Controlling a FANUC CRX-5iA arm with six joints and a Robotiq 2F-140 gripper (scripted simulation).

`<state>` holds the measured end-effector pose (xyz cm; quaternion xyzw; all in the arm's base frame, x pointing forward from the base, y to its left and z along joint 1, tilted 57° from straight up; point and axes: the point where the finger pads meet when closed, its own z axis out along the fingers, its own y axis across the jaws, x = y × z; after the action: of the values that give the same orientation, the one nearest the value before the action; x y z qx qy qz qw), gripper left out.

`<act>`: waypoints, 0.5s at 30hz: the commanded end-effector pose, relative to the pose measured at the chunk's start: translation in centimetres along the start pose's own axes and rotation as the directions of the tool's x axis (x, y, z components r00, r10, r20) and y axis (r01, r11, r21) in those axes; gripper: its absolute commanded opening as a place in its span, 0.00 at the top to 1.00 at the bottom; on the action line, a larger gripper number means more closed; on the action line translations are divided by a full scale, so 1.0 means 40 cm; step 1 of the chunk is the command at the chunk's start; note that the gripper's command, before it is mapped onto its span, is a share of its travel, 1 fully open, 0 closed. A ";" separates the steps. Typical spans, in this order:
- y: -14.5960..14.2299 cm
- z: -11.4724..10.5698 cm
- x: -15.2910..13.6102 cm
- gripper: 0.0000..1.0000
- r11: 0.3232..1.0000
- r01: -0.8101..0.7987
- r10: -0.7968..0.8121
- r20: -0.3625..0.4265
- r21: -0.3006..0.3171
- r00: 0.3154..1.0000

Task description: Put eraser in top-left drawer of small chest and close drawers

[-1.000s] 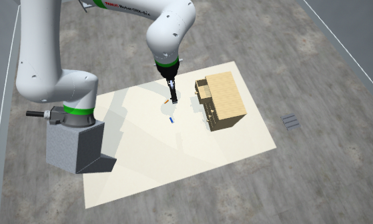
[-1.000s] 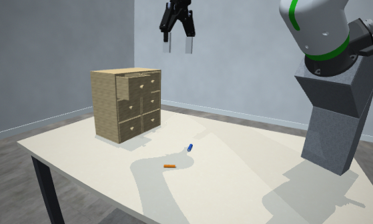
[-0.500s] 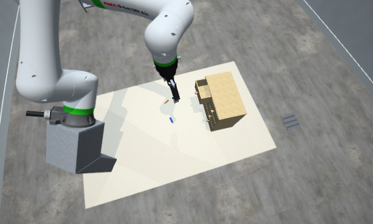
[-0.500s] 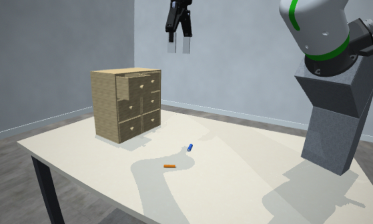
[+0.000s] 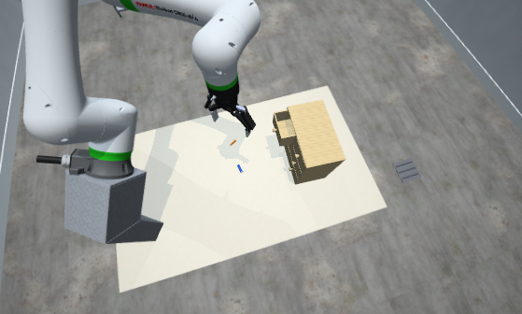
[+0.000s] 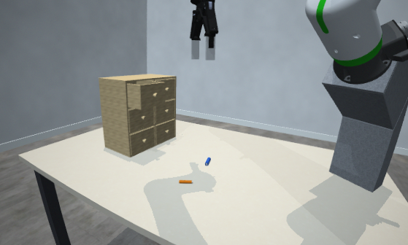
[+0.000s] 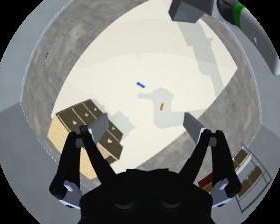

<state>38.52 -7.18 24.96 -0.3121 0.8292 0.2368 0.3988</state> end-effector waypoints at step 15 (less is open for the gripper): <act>0.110 0.021 0.043 0.00 0.594 0.805 -0.805 -0.018 0.000 0.594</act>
<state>35.51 -4.57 23.87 -0.5793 0.6791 0.0816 0.4433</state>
